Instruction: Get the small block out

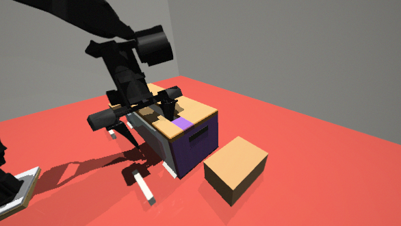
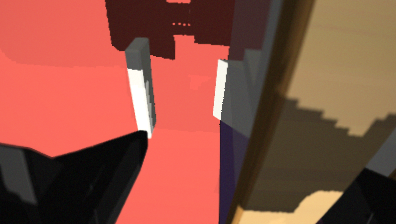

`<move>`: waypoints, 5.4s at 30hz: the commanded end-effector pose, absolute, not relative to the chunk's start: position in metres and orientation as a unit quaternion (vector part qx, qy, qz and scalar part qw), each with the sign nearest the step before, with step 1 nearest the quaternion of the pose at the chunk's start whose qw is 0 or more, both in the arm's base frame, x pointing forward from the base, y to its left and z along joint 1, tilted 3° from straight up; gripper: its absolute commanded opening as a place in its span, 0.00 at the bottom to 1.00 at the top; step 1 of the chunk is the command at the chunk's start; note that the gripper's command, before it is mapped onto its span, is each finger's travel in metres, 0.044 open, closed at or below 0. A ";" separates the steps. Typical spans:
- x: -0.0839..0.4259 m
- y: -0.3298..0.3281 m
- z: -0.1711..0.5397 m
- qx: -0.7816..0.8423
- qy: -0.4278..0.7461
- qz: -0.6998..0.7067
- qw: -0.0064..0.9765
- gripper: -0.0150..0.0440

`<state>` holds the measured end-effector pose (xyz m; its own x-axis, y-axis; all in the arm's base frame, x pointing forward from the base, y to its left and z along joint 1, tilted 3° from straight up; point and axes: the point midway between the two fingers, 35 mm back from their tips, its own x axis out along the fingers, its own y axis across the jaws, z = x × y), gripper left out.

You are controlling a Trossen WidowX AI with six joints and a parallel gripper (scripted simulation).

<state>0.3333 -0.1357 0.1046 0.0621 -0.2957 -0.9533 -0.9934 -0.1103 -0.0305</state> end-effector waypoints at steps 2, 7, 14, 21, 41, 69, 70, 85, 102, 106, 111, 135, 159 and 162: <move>0.336 -0.138 0.108 -0.607 0.528 0.435 0.403 0.93; 0.334 -0.139 0.149 -0.607 0.530 0.433 0.403 0.93; 0.334 -0.139 0.162 -0.609 0.530 0.427 0.407 0.93; 0.333 -0.140 0.162 -0.593 0.543 0.409 0.432 0.84; 0.311 -0.175 0.179 0.179 0.578 -0.198 0.771 0.74; 0.299 -0.188 0.173 0.835 0.102 -0.534 0.083 0.74; 0.299 -0.188 0.173 0.839 0.083 -0.535 0.050 0.74; 0.299 -0.189 0.173 0.842 0.063 -0.536 0.016 0.74; 0.304 -0.191 0.078 0.842 0.063 -0.536 0.016 0.74; 0.304 -0.191 0.072 0.842 0.063 -0.536 0.016 0.74; 0.304 -0.190 0.064 0.842 0.063 -0.536 0.016 0.74; 0.303 -0.187 0.025 0.842 0.063 -0.536 0.016 0.74; 0.303 -0.189 0.072 0.843 0.064 -0.534 0.019 0.25; 0.302 -0.189 0.083 0.843 0.065 -0.534 0.019 0.25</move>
